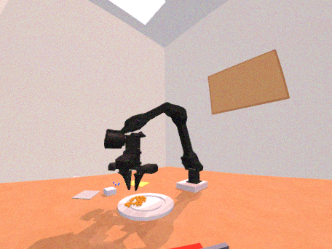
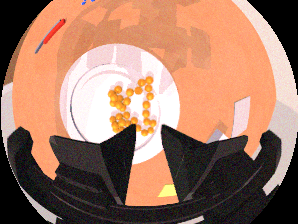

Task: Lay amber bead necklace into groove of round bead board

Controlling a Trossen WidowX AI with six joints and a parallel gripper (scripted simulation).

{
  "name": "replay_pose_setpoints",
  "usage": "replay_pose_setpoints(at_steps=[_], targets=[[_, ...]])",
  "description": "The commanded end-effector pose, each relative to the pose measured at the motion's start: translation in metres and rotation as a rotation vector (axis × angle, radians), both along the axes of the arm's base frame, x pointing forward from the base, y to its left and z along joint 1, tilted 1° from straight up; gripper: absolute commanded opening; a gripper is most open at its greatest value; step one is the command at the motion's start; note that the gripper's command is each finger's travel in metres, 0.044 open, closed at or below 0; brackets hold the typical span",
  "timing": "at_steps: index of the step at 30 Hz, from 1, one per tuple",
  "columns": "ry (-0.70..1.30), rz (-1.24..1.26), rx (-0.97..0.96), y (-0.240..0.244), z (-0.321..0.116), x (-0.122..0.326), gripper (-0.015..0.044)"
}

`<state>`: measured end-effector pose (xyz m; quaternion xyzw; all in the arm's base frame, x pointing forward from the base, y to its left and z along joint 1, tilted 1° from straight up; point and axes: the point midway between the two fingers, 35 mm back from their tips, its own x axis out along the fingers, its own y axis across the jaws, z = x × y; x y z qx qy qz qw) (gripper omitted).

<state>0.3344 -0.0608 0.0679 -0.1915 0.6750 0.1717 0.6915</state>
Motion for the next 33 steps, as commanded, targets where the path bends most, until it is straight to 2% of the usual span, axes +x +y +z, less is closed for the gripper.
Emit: replay_pose_setpoints(at_steps=[1, 33], targets=[[-0.001, 0.072, 0.003, 0.002, 0.002, 0.002, 0.012], [-0.001, 0.071, 0.002, 0.002, -0.034, 0.003, 0.012]])
